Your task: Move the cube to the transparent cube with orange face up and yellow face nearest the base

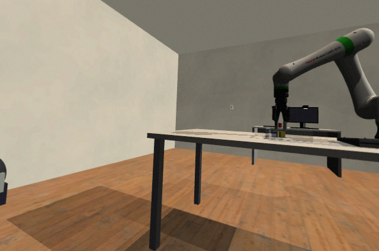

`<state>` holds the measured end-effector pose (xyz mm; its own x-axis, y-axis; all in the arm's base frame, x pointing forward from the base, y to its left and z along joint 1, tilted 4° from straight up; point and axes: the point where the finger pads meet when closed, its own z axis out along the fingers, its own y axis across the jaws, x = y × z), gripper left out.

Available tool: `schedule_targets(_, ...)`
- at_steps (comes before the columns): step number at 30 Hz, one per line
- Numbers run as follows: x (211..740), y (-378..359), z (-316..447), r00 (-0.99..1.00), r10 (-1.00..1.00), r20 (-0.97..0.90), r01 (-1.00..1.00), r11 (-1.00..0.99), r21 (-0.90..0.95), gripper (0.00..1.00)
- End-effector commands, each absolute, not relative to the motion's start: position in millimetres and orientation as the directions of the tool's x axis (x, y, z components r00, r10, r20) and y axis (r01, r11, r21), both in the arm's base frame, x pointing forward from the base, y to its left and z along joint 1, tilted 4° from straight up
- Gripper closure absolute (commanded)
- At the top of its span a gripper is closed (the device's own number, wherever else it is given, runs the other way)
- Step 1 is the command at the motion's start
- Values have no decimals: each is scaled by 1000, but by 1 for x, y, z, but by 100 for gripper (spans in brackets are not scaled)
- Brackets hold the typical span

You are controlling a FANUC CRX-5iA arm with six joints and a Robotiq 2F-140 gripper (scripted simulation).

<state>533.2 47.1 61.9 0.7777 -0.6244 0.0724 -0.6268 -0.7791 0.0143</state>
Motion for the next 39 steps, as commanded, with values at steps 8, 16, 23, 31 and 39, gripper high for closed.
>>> schedule_targets(8, 534, 46, 42, 778, -624, 72, -627, -779, 15, 59)
schedule_targets(16, 535, 45, 26, 778, -624, 72, -627, -779, 15, 59)
schedule_targets(23, 535, 45, 25, 778, -624, 72, -627, -779, 15, 59)
schedule_targets(31, 535, 45, 25, 778, -624, 72, -627, -779, 15, 59)
schedule_targets(39, 535, 45, 25, 778, -624, 72, -627, -779, 15, 100)
